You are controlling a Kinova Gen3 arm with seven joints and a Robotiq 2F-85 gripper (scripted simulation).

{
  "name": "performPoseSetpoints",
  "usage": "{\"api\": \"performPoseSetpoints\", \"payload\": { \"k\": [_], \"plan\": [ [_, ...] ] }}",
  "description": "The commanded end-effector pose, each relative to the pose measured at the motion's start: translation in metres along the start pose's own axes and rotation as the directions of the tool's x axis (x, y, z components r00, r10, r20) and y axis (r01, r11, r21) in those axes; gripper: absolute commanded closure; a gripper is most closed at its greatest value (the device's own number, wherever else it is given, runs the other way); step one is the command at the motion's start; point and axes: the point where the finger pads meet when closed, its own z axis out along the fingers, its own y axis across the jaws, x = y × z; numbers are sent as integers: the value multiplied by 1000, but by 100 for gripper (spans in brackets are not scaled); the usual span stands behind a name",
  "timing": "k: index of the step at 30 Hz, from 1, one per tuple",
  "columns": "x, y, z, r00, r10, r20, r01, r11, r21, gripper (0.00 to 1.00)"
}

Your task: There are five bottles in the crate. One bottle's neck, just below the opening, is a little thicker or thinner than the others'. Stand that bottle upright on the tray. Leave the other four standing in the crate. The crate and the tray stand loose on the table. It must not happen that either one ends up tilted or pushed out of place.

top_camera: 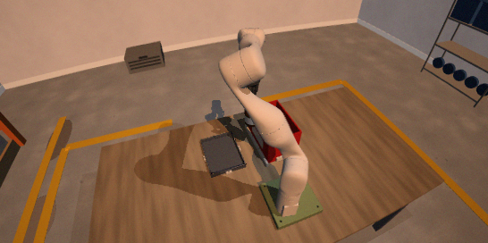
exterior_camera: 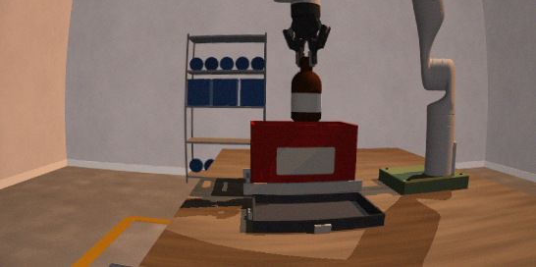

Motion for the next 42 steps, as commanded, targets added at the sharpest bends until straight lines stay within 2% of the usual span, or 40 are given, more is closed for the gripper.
{"api": "performPoseSetpoints", "payload": {
  "k": [1, 42],
  "plan": [
    [6, -5, -1, 1000, -9, -1, 9, 1000, -1, 100],
    [72, -67, 0, 1000, -9, -1, 9, 1000, -1, 100]
  ]
}}
